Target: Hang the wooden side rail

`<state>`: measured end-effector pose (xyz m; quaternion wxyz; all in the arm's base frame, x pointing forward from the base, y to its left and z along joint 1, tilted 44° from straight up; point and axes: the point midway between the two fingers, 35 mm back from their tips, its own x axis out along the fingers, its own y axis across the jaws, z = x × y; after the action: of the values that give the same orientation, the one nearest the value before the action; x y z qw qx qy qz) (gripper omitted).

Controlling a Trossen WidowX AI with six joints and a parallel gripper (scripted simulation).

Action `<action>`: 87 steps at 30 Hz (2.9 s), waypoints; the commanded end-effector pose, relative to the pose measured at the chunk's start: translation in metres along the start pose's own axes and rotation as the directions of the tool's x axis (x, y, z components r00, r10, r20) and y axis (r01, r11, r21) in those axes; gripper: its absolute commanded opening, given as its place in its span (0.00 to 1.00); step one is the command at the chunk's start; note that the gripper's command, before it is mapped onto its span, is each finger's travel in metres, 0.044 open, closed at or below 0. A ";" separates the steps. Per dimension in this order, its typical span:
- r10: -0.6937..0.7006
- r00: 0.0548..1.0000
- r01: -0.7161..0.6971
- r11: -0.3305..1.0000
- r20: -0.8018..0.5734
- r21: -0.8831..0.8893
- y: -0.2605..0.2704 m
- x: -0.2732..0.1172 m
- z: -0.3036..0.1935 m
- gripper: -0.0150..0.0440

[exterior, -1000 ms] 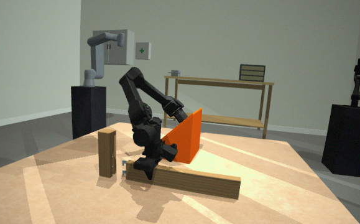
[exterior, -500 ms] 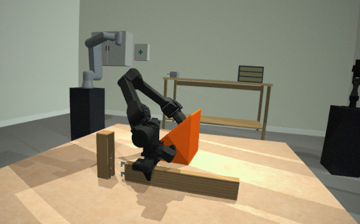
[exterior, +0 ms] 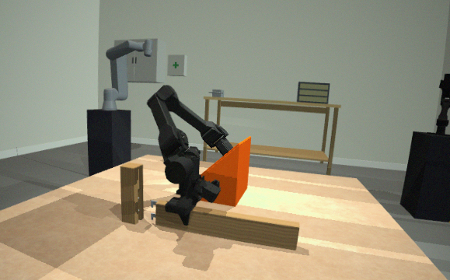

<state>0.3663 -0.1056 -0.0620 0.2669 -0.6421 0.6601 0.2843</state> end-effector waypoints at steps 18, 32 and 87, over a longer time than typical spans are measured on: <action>-0.015 1.000 0.015 1.000 0.004 -0.003 -0.004 -0.009 0.002 0.25; -0.015 1.000 0.015 1.000 0.004 -0.003 -0.004 -0.011 0.002 0.25; -0.015 1.000 0.015 1.000 0.005 -0.002 -0.004 -0.021 0.002 0.25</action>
<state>0.3661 -0.0957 -0.0520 0.2651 -0.6422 0.6603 0.2853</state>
